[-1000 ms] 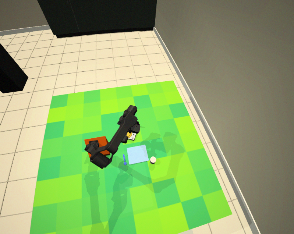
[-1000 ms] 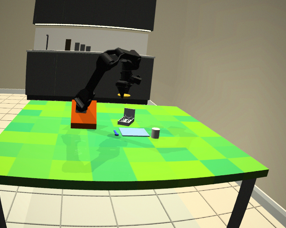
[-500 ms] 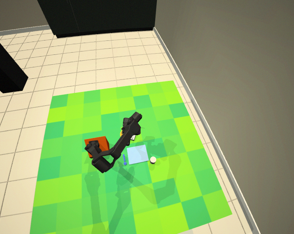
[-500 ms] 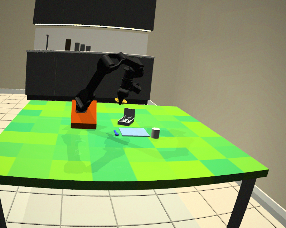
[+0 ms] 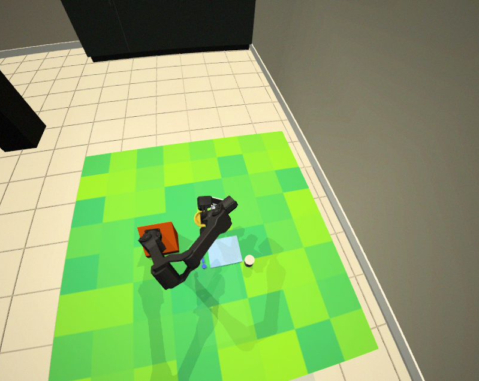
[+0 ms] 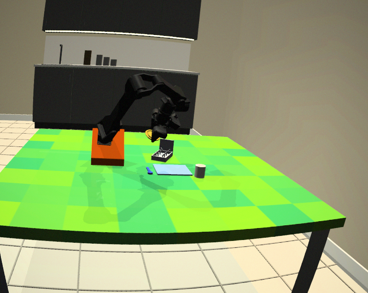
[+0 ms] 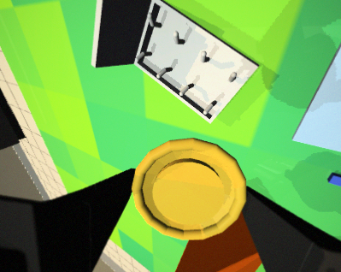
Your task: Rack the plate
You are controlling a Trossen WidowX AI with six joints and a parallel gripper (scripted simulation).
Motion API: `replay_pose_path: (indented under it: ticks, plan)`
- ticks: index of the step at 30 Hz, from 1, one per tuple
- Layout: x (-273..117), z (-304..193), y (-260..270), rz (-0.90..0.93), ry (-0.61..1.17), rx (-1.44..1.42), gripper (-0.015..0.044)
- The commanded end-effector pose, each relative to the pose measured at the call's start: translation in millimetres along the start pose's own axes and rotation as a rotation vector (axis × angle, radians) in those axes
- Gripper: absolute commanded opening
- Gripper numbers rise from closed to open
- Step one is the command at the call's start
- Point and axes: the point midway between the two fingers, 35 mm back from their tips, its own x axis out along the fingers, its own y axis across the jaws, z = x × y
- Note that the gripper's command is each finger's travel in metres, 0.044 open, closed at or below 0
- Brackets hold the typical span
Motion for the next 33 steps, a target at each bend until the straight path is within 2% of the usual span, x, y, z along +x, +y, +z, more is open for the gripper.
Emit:
replay_pose_path:
  ticks: [1,17,33]
  plan:
    - [9.9,-1.1,-1.1,0.080,0.023,-0.087,0.0000]
    - [33.5,4.4,-2.7,0.353,-0.028,-0.374,0.0000]
    - [47.9,12.2,-7.1,0.570,-0.243,-0.651,0.0000]
